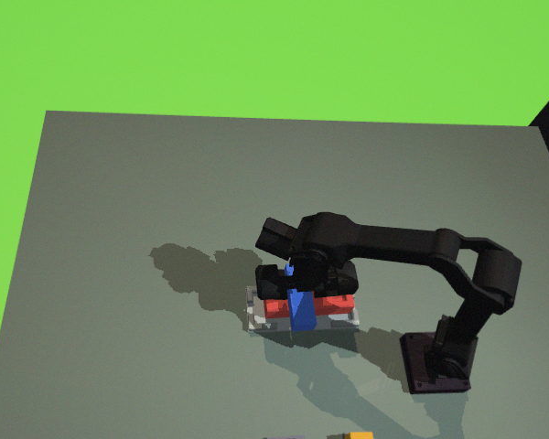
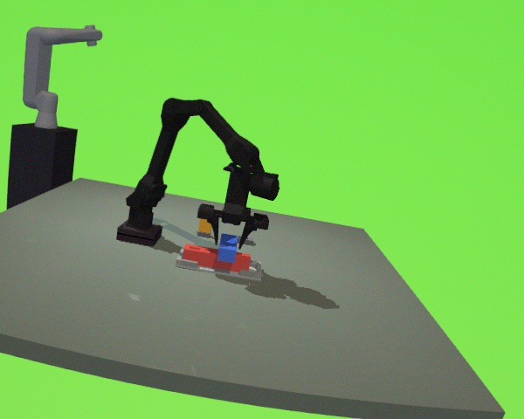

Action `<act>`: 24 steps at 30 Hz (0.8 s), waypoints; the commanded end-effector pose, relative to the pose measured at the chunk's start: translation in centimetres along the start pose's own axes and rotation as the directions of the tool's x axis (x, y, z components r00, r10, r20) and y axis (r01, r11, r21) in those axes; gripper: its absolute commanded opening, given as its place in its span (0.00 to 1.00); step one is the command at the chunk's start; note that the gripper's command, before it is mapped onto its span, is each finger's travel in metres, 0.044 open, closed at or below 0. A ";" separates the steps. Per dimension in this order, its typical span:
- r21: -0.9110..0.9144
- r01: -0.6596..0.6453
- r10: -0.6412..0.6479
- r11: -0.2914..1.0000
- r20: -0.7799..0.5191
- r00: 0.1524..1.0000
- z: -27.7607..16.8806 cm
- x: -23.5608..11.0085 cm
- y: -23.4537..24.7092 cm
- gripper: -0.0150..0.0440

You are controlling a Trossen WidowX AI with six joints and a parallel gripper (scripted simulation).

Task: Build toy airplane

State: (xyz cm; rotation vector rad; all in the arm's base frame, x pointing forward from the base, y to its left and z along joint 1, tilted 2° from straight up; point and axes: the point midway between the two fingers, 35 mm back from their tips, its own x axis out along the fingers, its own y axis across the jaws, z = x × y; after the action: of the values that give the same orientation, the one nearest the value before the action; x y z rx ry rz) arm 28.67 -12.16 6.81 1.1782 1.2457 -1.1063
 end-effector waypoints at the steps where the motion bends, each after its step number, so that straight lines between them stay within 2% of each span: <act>1: 0.000 0.001 -0.001 1.000 0.000 1.000 0.0 0.0 0.0 0.91; 3: 0.000 0.001 -0.001 1.000 0.000 1.000 0.0 0.0 0.0 0.99; 10: 0.000 0.000 0.000 1.000 0.000 1.000 0.0 -0.3 0.0 1.00; 17: 0.003 -0.005 0.005 1.000 -0.001 1.000 0.0 -8.4 0.0 1.00; 22: 0.003 -0.005 0.005 1.000 0.000 1.000 0.2 -8.6 0.1 1.00; 24: -0.057 -0.005 0.005 0.998 0.000 1.000 0.2 -8.6 0.2 1.00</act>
State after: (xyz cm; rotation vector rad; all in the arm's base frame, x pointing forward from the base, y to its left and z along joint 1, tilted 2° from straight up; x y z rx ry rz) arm 28.59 -12.66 15.49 1.1706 1.2335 -1.0917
